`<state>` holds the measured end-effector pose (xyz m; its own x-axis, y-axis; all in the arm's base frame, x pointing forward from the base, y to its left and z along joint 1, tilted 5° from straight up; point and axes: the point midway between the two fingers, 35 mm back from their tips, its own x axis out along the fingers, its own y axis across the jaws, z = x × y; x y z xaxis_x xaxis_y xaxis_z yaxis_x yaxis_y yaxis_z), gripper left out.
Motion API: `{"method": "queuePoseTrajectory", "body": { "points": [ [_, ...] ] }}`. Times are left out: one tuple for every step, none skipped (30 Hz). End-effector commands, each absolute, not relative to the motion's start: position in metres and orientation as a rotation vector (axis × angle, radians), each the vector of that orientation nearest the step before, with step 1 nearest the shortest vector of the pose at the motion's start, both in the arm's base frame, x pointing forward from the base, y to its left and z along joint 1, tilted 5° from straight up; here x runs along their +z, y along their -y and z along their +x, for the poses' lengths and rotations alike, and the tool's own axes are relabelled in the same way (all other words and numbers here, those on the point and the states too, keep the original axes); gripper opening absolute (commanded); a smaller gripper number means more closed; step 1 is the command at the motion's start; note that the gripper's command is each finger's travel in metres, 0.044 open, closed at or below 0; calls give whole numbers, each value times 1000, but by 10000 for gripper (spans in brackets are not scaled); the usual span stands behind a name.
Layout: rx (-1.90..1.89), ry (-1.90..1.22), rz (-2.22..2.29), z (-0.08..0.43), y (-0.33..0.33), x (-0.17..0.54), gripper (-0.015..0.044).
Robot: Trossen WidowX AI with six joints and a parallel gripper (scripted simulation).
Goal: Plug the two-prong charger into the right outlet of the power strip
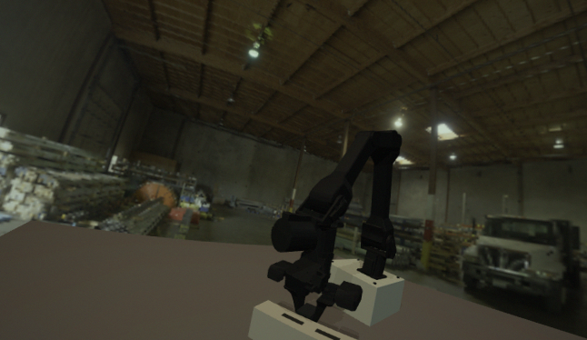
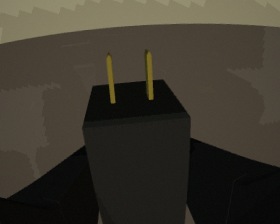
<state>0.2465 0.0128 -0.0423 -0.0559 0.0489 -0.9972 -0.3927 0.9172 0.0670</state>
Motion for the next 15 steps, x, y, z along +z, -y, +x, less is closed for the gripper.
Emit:
{"method": "queuePoseTrajectory", "body": {
  "points": [
    [368,-1593,-266,247,-14,-42,0],
    [368,-1593,-266,247,-14,-42,0],
    [368,-1593,-266,248,-14,-42,0],
    [368,-1593,-266,248,-14,-42,0],
    [368,-1593,-266,248,-15,-42,0],
    [368,-1593,-265,248,-15,-42,0],
    [368,-1593,-265,249,-15,-42,0],
    [368,-1593,-265,249,-15,-42,0],
    [368,-1593,-265,249,-15,-42,0],
    [368,-1593,-265,249,-15,-42,0],
    [368,-1593,-265,249,-15,-42,0],
    [368,-1593,-265,250,-15,-42,0],
    [368,-1593,-265,250,-15,-42,0],
    [368,-1593,-265,250,-15,-42,0],
    [368,-1593,-265,250,-16,-42,0]
  ]
}}
